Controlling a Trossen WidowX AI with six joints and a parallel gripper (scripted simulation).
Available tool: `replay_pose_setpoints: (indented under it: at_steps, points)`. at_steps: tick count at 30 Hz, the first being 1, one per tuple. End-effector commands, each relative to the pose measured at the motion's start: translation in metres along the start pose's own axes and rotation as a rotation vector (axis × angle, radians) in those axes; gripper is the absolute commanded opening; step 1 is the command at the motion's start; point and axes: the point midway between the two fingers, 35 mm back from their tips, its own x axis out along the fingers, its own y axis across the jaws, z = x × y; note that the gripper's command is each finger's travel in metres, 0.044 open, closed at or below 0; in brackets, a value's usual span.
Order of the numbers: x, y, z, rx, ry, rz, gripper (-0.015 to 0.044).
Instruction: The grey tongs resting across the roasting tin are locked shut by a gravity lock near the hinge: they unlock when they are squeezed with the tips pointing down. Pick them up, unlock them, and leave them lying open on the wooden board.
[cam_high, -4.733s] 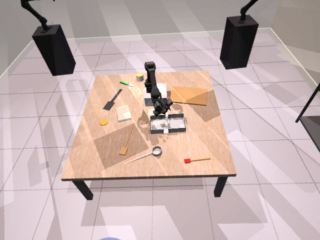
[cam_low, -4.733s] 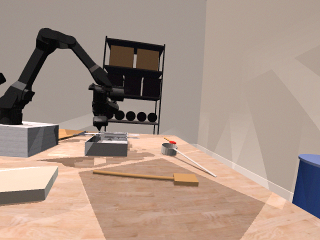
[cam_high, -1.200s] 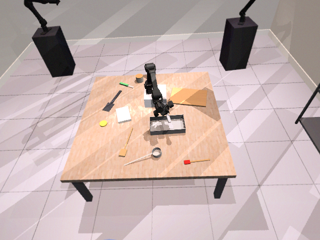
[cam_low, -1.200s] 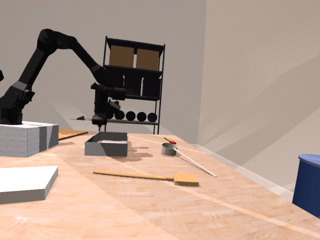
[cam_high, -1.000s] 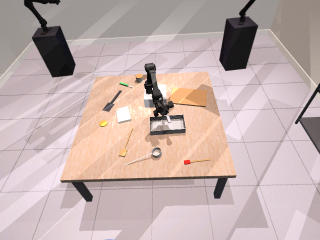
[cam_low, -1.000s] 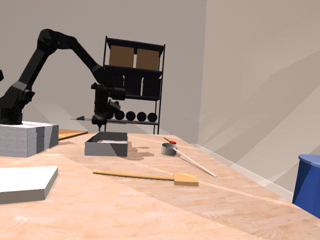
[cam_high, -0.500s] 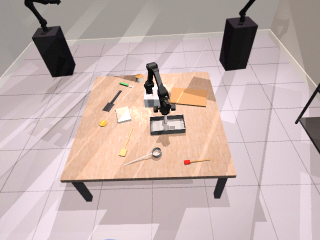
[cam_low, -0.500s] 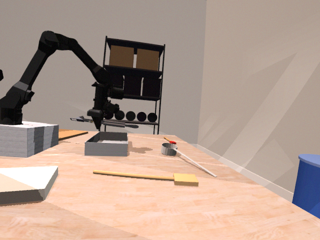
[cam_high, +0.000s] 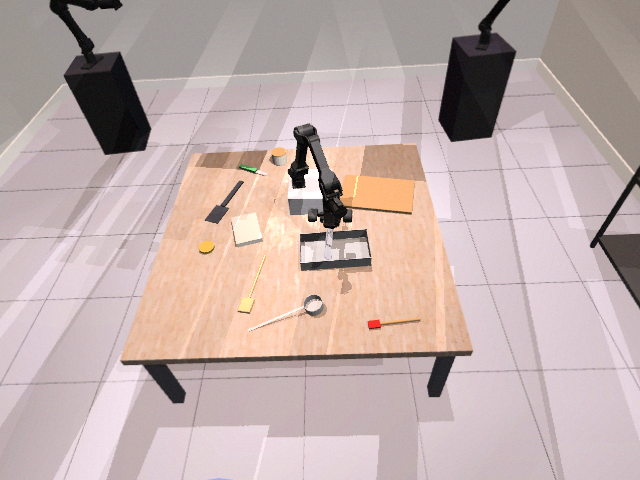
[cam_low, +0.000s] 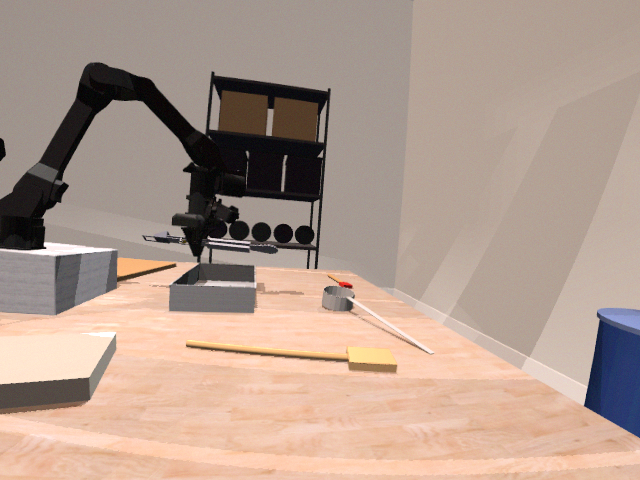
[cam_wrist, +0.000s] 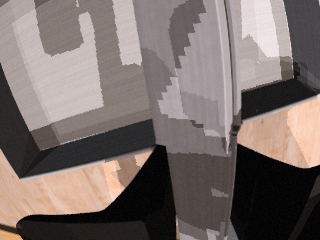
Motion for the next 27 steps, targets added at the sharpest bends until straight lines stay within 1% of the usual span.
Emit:
replay_pose_setpoints:
  at_steps: [1, 27]
  points:
    - [-0.004, 0.009, -0.003, 0.046, -0.003, 0.002, -0.015]
    - [-0.037, 0.095, -0.055, 0.657, 0.0, 0.007, -0.015]
